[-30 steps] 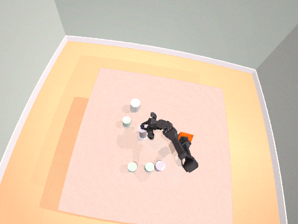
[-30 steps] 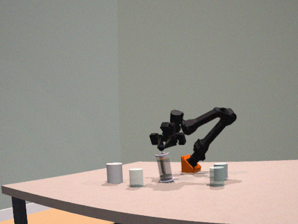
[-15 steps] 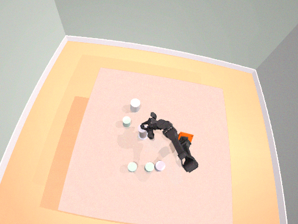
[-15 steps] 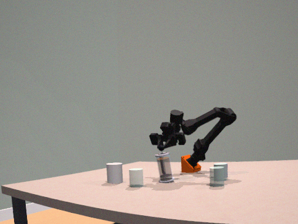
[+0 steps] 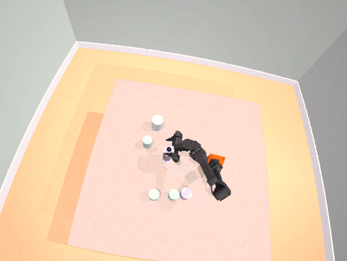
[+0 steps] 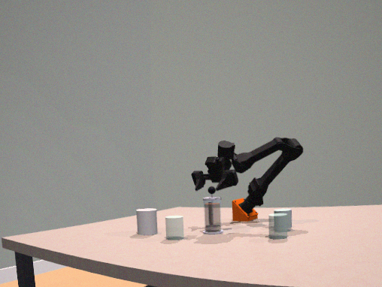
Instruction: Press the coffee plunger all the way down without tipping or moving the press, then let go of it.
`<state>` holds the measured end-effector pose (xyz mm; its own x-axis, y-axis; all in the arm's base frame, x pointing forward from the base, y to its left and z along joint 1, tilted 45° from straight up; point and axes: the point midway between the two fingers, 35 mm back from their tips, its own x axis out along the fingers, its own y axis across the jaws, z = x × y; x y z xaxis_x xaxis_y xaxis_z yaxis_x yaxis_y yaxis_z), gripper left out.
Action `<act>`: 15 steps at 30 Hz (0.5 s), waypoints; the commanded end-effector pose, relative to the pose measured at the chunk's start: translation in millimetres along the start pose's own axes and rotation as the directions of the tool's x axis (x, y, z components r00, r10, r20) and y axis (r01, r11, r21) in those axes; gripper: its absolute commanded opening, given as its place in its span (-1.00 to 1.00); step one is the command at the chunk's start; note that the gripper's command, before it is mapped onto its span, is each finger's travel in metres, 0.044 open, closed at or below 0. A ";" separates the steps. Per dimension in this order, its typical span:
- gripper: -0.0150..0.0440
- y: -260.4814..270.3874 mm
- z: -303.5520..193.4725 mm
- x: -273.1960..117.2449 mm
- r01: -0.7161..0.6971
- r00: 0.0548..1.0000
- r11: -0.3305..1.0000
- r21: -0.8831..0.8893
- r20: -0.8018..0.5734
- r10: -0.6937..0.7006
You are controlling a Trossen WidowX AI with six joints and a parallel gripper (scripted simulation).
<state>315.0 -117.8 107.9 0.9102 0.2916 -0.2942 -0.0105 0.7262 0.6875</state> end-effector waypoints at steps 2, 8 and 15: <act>1.00 -2.2 13.1 -9.8 0.009 1.000 1.000 -0.003 -0.007 -0.009; 1.00 5.7 53.0 -52.0 0.010 1.000 1.000 0.007 -0.014 -0.009; 1.00 8.0 56.8 -57.8 0.007 1.000 1.000 0.010 -0.012 -0.007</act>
<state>289.8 -163.5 161.0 0.9067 0.2835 -0.3122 0.0103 0.7253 0.6884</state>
